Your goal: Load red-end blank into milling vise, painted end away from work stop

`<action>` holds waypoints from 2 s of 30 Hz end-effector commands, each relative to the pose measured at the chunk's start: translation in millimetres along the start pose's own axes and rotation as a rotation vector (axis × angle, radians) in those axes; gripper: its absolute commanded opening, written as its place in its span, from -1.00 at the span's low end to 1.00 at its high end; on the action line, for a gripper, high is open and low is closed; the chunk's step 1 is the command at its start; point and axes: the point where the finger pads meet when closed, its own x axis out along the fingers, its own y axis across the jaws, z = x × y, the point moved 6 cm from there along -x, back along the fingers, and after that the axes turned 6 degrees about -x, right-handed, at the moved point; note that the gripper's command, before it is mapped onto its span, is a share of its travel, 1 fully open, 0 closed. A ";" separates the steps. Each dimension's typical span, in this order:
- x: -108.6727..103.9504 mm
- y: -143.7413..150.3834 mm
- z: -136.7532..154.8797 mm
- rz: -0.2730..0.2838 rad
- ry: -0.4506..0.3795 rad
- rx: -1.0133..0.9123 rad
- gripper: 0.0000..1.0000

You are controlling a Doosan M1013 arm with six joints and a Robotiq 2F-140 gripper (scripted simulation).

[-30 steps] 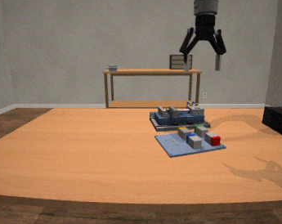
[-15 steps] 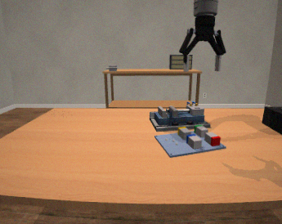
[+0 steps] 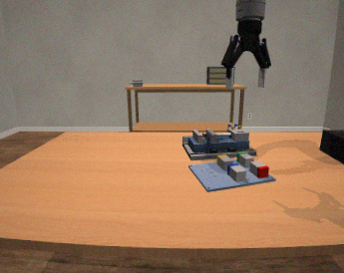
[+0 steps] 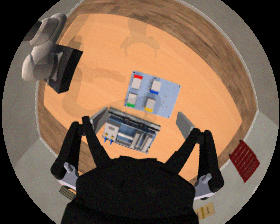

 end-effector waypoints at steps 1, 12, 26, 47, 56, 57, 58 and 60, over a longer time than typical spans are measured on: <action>-0.1 0.0 0.0 0.000 0.000 -0.002 1.00; -0.3 -0.1 0.0 0.001 0.001 -0.028 1.00; -1.0 0.0 -0.4 0.001 0.001 0.104 1.00; -1.3 0.0 -0.6 0.001 0.001 0.210 1.00; -1.3 0.0 -0.6 0.001 0.001 0.213 -0.11; -1.3 0.0 -0.6 0.001 0.001 0.213 -0.11; -1.3 0.0 -0.6 0.001 0.001 0.213 -0.11; -1.3 0.0 -0.6 0.001 0.001 0.213 -0.11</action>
